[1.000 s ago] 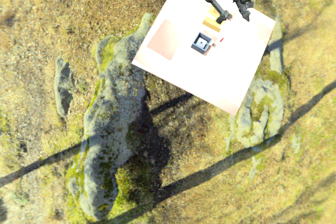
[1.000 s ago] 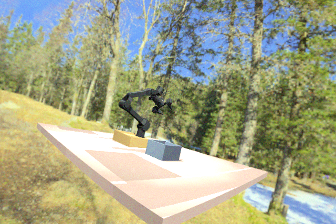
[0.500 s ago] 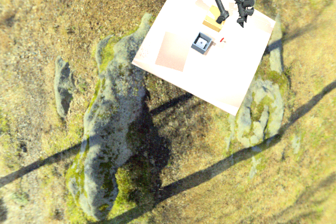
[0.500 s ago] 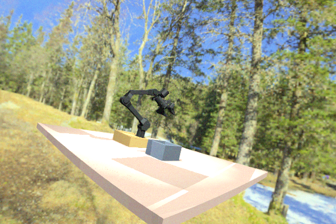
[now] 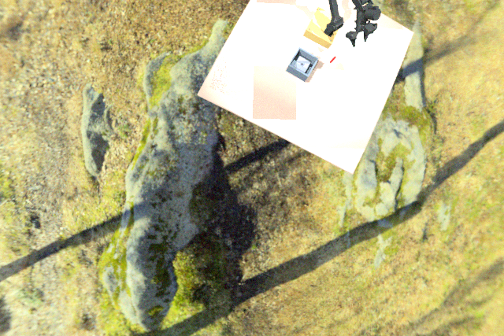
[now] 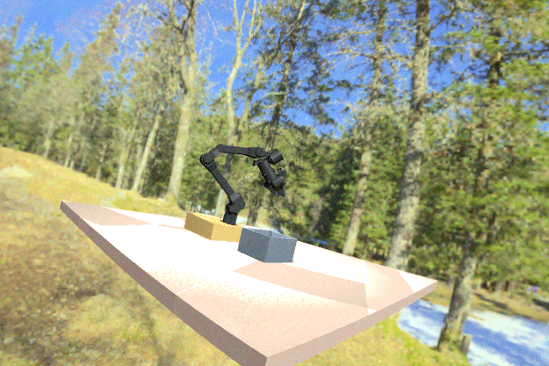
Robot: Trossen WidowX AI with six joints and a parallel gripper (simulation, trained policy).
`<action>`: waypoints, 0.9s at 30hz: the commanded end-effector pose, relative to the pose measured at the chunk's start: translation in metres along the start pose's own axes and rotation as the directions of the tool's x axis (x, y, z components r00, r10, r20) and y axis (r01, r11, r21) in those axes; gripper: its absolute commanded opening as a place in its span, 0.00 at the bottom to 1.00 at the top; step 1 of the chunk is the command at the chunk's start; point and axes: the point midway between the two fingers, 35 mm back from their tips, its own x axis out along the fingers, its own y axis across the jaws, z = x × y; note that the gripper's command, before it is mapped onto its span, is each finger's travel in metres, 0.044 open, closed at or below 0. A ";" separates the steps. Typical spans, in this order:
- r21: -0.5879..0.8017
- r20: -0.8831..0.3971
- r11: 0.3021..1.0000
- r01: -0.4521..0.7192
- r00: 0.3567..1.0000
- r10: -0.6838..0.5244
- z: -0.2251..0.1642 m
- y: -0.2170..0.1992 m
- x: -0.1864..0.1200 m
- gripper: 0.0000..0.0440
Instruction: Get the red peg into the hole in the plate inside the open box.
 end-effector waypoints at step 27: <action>0.710 -0.403 0.576 0.405 0.905 -0.139 -0.056 -0.057 0.046 1.00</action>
